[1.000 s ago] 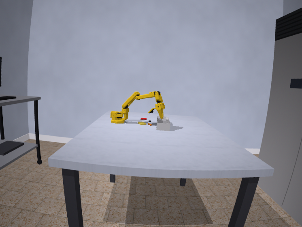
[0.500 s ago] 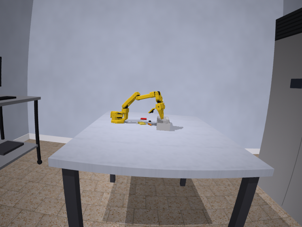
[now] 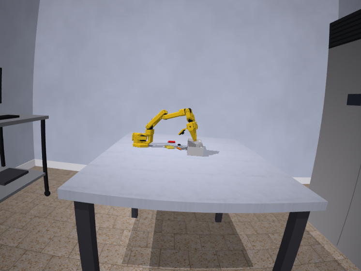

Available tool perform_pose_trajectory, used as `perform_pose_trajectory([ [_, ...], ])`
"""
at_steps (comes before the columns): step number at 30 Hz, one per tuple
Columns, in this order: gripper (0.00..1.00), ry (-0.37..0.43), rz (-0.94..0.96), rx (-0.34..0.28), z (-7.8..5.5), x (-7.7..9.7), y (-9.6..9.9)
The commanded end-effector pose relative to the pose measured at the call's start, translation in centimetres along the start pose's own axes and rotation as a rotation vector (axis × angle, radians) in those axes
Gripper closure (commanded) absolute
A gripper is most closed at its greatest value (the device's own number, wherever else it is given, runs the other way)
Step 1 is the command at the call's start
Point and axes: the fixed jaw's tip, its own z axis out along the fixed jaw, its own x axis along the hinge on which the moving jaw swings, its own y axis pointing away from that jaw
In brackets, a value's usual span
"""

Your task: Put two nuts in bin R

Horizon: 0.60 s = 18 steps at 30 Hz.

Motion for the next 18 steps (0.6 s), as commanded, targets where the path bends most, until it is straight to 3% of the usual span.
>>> perform_pose_trajectory([
  [1,1.00,0.078,-0.016,0.003,-1.39,1.17,-0.21],
  [18,1.00,0.058,-0.016,0.003,-0.68,0.97,-0.21],
])
